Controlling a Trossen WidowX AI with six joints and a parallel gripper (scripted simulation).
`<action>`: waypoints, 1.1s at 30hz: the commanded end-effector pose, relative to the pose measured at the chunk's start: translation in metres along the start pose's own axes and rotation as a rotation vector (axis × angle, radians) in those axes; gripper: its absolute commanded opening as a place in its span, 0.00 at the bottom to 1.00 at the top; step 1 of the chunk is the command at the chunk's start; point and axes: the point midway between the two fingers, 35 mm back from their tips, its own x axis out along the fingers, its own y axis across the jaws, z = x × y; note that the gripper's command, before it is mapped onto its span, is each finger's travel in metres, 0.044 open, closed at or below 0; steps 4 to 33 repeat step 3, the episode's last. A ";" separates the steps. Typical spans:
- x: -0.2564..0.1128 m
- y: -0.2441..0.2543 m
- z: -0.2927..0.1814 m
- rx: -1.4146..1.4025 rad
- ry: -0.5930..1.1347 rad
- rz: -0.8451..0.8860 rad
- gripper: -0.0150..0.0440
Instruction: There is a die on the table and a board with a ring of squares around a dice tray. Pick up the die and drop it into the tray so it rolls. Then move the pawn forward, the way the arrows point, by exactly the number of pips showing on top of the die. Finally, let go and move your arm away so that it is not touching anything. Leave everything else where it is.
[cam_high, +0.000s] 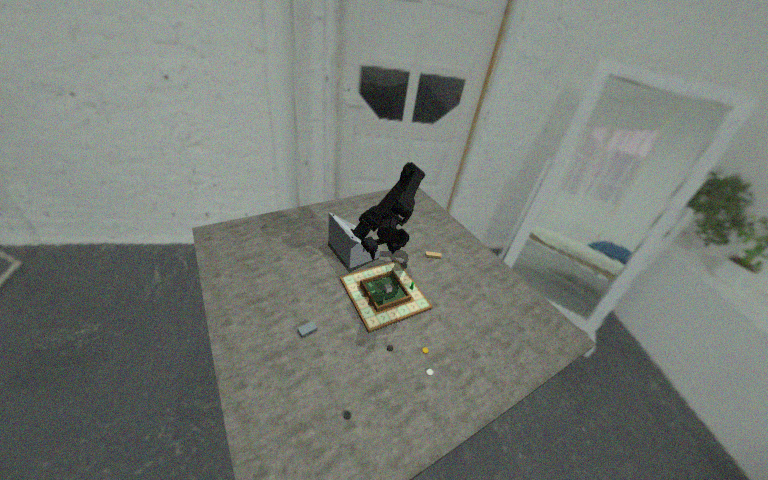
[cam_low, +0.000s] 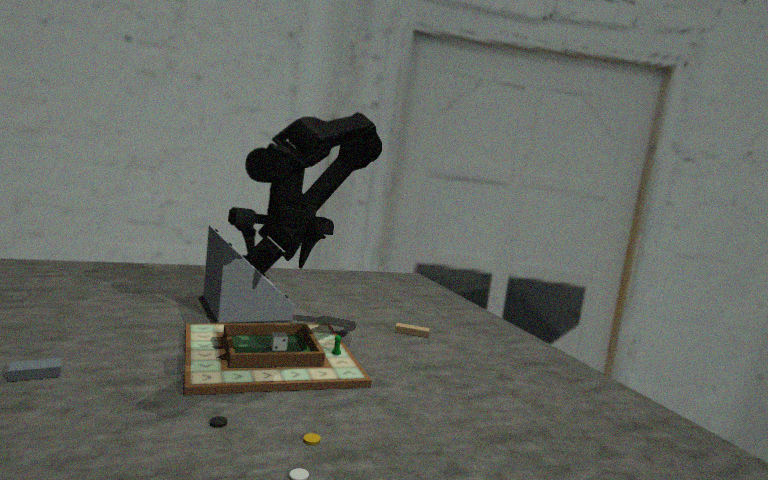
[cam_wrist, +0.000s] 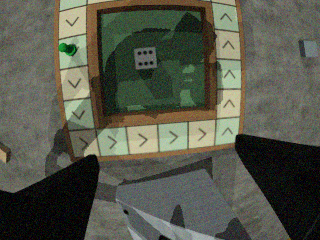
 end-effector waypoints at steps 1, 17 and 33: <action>0.001 0.002 0.003 -0.008 0.001 0.002 1.00; 0.001 0.002 0.003 -0.008 0.001 0.002 1.00; 0.001 0.002 0.003 -0.008 0.001 0.002 1.00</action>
